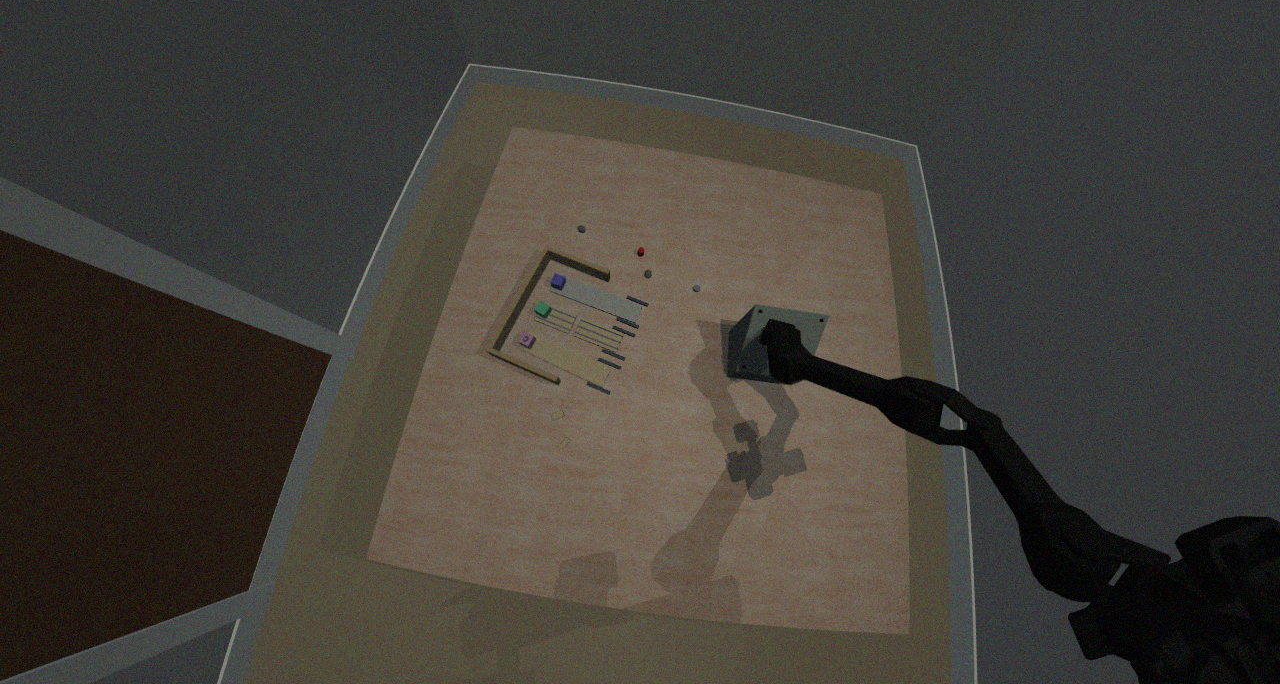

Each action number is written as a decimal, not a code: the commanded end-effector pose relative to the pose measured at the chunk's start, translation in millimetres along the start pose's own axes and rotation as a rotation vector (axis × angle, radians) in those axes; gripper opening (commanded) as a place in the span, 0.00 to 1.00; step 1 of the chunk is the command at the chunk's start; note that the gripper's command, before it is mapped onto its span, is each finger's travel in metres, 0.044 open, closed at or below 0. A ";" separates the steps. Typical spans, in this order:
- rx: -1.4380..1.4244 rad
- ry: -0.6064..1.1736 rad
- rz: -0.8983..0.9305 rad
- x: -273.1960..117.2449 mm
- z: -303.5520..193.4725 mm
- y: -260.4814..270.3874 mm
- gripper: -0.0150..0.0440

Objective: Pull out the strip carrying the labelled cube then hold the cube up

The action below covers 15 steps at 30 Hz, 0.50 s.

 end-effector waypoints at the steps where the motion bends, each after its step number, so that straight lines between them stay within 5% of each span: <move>1: 0.003 -0.003 -0.004 -0.1 2.6 -0.2 0.93; 15: 0.190 -0.289 -0.140 -17.6 173.9 23.7 0.93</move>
Point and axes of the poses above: the point midway between the two fingers, 35 mm back from their tips, its own x axis out along the fingers, its own y axis across the jaws, z = x × y, the point moved 5 cm from there along -x, back along the fingers, and after that the axes turned 8 degrees about x, right-handed, at the moved point
